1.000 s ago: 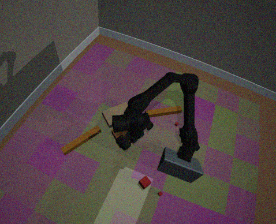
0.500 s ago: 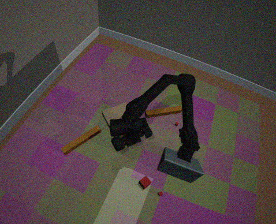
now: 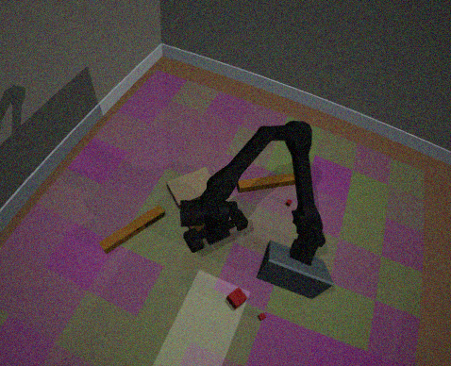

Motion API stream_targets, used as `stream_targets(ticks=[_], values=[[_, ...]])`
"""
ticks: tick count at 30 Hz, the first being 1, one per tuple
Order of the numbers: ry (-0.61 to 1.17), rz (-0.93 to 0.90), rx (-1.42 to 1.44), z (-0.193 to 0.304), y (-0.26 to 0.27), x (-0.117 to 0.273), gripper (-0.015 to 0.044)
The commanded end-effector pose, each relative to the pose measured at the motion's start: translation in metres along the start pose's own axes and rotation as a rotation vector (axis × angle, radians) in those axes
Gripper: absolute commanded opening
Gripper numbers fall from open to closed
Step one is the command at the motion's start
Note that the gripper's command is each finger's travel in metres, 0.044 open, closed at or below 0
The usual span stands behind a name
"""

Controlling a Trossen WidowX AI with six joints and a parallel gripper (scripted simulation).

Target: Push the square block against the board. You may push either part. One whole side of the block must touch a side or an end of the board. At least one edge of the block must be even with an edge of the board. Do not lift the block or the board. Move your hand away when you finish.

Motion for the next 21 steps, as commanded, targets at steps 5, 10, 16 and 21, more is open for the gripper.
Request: stream_targets(ticks=[5, 10, 16, 21], values=[[-0.009, -0.005, -0.001, -0.013, 0.003, 0.001, 0.0], [-0.009, -0.005, -0.001, -0.02, 0.003, 0.001, 0.0], [-0.009, -0.005, -0.001, -0.028, 0.004, 0.001, 0.0], [-0.01, -0.004, -0.001, -0.036, 0.004, 0.001, 0.0]])
Point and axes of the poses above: the point midway between the two fingers, 35 mm back from their tips, its own x axis back along the fingers, its own y axis across the jaws, z = x × y, the point moved 3 cm from there along x, back along the fingers, and after that the axes turned 4 degrees about -x, right-handed, at the moved point
